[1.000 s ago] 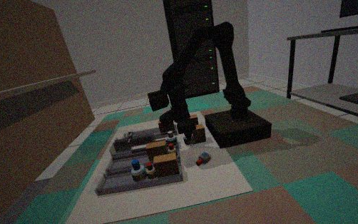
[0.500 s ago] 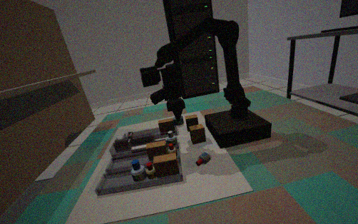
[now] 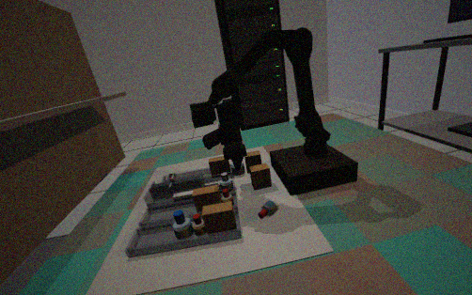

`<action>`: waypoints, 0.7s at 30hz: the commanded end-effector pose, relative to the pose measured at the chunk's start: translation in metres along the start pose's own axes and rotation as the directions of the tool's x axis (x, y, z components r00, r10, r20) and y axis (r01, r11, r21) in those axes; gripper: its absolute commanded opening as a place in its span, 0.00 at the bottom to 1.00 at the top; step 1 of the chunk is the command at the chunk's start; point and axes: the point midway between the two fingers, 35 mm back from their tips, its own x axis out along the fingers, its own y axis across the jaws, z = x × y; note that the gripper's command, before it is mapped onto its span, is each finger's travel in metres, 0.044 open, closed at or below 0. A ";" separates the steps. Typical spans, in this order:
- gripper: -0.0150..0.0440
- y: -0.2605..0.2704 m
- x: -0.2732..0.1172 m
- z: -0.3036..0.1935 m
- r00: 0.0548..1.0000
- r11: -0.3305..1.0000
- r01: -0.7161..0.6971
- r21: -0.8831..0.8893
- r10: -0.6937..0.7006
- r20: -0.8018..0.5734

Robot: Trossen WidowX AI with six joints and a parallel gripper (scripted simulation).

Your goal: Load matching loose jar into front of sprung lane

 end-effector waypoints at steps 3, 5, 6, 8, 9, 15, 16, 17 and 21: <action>0.25 -0.001 0.010 0.000 1.000 1.000 0.005 0.006 -0.005 -0.004; 0.25 -0.001 0.016 0.000 1.000 1.000 0.005 0.006 -0.005 -0.004; 0.25 -0.001 0.019 0.000 1.000 1.000 0.005 0.006 -0.005 -0.004; 0.25 -0.001 0.026 0.000 1.000 1.000 0.005 0.006 -0.005 -0.004; 0.25 -0.001 0.028 0.000 1.000 1.000 0.005 0.006 -0.005 -0.004; 0.25 -0.001 0.029 0.001 1.000 1.000 0.005 0.006 -0.005 -0.004; 0.25 -0.001 0.029 0.001 1.000 1.000 0.005 0.006 -0.005 -0.004; 0.25 -0.001 0.029 0.001 1.000 1.000 0.005 0.006 -0.005 -0.004; 0.25 -0.001 0.029 0.003 1.000 1.000 0.005 0.006 -0.005 -0.004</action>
